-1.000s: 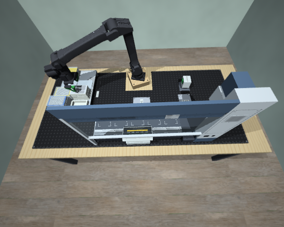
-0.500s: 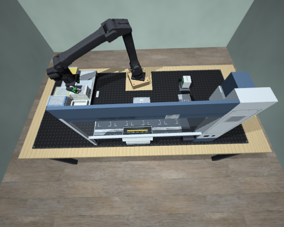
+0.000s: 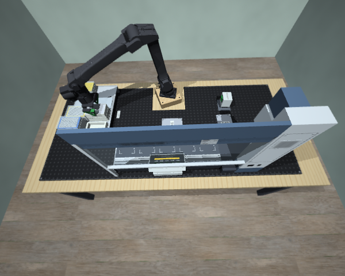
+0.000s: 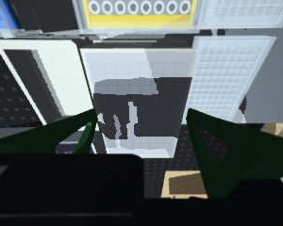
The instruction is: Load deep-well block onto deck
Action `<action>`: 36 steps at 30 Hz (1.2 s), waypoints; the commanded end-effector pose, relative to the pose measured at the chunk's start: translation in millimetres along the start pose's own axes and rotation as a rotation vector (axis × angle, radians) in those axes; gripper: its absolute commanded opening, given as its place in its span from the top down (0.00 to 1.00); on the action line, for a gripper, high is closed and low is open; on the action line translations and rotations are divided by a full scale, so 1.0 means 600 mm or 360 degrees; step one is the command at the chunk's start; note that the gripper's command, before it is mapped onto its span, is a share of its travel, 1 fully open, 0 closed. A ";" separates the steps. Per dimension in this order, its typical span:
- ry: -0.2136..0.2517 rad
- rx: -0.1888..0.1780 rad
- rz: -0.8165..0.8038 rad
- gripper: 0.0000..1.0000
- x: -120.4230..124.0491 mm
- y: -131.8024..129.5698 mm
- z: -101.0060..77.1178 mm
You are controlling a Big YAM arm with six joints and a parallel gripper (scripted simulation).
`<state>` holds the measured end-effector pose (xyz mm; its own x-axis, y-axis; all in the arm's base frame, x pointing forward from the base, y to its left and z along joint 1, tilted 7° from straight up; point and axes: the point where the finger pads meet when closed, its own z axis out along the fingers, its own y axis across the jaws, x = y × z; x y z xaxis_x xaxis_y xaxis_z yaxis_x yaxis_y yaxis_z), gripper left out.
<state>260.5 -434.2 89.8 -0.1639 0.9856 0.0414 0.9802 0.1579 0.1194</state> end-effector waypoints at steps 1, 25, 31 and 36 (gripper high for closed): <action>-0.0017 -0.0010 -0.0001 0.00 -0.005 0.014 0.011; -0.0075 -0.0028 -0.0006 1.00 -0.022 0.012 -0.013; -0.0075 -0.0028 -0.0006 1.00 -0.022 0.012 -0.013; -0.0075 -0.0028 -0.0006 1.00 -0.022 0.012 -0.013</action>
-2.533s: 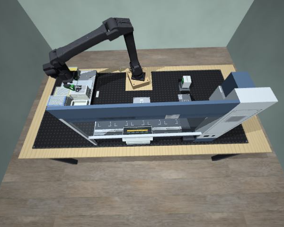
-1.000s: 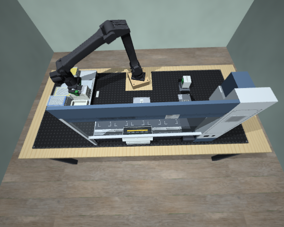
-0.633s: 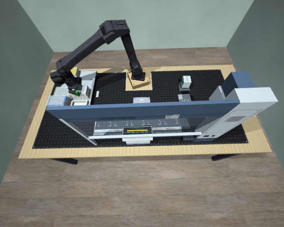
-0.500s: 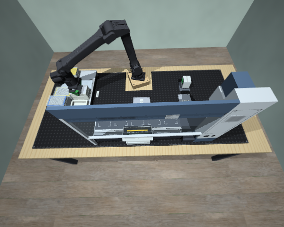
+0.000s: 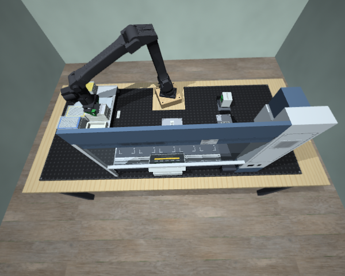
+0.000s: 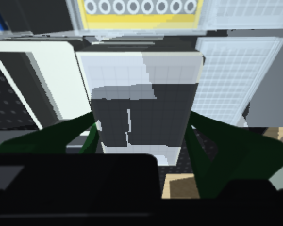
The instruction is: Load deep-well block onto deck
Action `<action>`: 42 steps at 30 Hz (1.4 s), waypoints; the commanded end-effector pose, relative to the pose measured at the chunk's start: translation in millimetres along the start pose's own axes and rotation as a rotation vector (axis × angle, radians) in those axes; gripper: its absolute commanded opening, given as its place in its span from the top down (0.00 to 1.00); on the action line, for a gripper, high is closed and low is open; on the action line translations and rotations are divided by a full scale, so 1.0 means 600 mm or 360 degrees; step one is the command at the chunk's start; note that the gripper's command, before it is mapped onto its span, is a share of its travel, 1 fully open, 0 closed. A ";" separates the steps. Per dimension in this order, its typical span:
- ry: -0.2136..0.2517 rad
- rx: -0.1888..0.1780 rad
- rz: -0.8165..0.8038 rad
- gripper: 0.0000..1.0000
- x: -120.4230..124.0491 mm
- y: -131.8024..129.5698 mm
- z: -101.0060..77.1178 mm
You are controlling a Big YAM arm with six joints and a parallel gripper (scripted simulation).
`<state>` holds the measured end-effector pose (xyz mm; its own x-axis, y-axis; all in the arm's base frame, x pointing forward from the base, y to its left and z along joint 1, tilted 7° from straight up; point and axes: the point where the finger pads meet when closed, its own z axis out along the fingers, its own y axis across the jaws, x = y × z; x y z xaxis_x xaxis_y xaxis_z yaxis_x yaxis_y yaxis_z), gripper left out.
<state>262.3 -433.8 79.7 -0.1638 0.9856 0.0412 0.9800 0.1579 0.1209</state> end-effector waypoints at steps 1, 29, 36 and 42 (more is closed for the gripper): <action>-0.0074 -0.0025 -0.0006 1.00 -0.021 0.011 -0.030; -0.0131 -0.0044 -0.0007 1.00 -0.033 0.015 -0.088; -0.0134 -0.0043 -0.0011 1.00 -0.034 0.009 -0.109; -0.0130 -0.0042 -0.0010 1.00 -0.033 0.008 -0.123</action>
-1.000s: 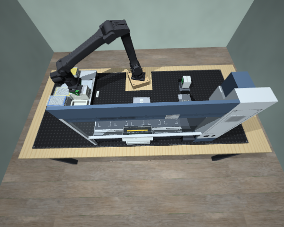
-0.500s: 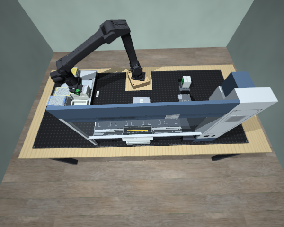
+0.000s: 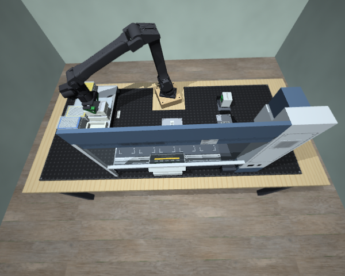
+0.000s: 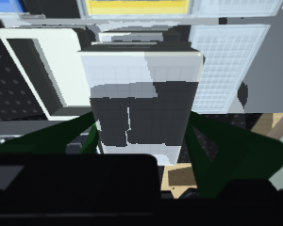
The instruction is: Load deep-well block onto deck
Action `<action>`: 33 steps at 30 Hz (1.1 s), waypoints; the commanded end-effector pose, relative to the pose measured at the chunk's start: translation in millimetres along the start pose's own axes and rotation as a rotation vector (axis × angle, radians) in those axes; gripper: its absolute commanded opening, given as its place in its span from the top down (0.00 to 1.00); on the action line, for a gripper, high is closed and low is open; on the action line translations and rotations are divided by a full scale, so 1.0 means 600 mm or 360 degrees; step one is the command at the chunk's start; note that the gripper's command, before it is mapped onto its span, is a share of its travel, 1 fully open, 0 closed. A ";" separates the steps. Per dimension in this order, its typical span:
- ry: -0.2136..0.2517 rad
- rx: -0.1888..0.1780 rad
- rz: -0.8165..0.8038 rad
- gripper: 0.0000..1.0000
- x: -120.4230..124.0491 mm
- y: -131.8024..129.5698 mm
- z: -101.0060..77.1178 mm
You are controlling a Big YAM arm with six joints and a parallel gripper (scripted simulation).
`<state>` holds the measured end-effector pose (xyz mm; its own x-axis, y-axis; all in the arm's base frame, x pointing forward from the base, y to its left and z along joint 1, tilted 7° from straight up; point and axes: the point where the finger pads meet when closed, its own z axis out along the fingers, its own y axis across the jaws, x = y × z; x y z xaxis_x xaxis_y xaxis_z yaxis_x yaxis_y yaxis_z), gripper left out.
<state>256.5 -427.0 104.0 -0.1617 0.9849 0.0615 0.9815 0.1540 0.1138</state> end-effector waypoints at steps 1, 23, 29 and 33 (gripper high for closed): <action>-0.0159 -0.0052 -0.0017 1.00 -0.046 0.010 -0.085; -0.0168 -0.0054 -0.0020 1.00 -0.040 0.010 -0.140; -0.0169 -0.0054 -0.0018 1.00 -0.039 0.008 -0.158; -0.0170 -0.0054 -0.0018 1.00 -0.038 0.008 -0.169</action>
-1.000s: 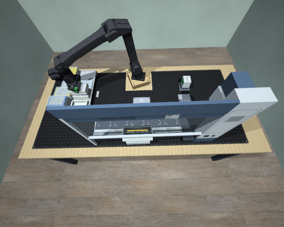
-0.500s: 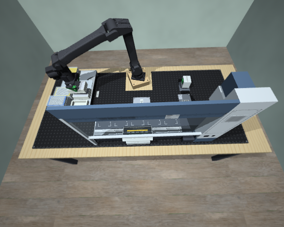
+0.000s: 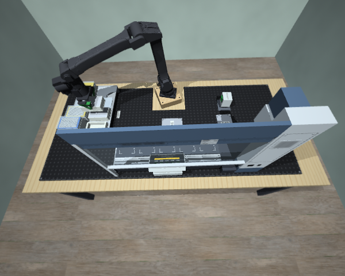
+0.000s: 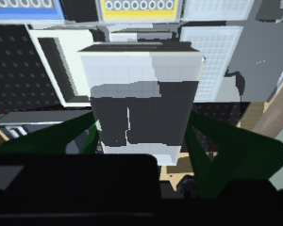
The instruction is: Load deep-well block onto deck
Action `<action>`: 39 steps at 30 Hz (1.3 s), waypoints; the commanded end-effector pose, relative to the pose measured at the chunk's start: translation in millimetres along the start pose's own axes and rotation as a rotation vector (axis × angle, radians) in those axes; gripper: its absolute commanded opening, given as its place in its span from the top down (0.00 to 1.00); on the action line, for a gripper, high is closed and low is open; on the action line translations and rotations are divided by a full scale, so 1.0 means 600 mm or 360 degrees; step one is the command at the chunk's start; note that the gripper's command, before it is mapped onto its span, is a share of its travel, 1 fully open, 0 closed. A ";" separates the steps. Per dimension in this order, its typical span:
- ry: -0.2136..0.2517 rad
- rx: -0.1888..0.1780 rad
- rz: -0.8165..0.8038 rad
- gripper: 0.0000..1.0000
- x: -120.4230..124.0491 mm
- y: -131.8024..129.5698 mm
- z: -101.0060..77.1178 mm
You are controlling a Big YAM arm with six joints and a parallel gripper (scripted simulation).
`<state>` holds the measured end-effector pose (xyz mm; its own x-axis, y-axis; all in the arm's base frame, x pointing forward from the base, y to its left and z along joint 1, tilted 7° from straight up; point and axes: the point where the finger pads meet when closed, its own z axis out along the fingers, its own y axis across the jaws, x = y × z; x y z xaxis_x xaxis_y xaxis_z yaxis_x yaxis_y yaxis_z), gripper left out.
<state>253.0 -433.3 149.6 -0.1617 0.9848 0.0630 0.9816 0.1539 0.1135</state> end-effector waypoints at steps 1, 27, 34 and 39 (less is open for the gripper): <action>-0.0172 -0.0054 -0.0018 1.00 -0.033 0.007 -0.095; -0.0158 -0.0049 -0.0021 1.00 -0.033 0.008 -0.114; -0.0158 -0.0049 -0.0021 1.00 -0.033 0.008 -0.114; -0.0158 -0.0049 -0.0021 1.00 -0.033 0.008 -0.114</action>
<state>250.9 -435.8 176.0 -0.1621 0.9853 0.0533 0.9810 0.1551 0.1169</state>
